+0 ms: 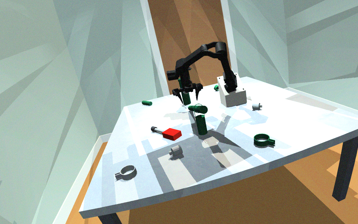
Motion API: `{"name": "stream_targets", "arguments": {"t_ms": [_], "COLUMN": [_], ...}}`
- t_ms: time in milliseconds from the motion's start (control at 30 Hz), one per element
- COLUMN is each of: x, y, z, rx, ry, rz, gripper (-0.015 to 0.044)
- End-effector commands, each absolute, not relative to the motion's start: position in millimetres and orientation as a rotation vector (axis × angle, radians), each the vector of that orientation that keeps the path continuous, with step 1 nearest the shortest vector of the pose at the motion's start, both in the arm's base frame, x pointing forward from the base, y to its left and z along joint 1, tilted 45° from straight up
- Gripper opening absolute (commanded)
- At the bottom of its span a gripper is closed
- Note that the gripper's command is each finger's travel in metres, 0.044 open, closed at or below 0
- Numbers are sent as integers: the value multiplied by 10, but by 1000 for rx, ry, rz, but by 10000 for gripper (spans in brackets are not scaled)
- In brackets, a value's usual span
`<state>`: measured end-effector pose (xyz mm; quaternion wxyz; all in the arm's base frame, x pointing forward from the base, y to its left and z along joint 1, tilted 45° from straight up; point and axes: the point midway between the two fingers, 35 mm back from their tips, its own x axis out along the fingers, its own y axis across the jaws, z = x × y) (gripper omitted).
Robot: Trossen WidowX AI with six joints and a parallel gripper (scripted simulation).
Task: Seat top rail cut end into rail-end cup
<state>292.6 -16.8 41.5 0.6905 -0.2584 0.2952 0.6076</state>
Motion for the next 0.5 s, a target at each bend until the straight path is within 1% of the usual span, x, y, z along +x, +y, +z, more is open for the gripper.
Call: {"name": "stream_targets", "arguments": {"t_ms": [0,467], "x": [2914,2940], "y": [-85,29], "z": [347,220], "rx": [-564,-565], "ry": [661,661], "rz": [1363,1362], "gripper": [440,440]}}
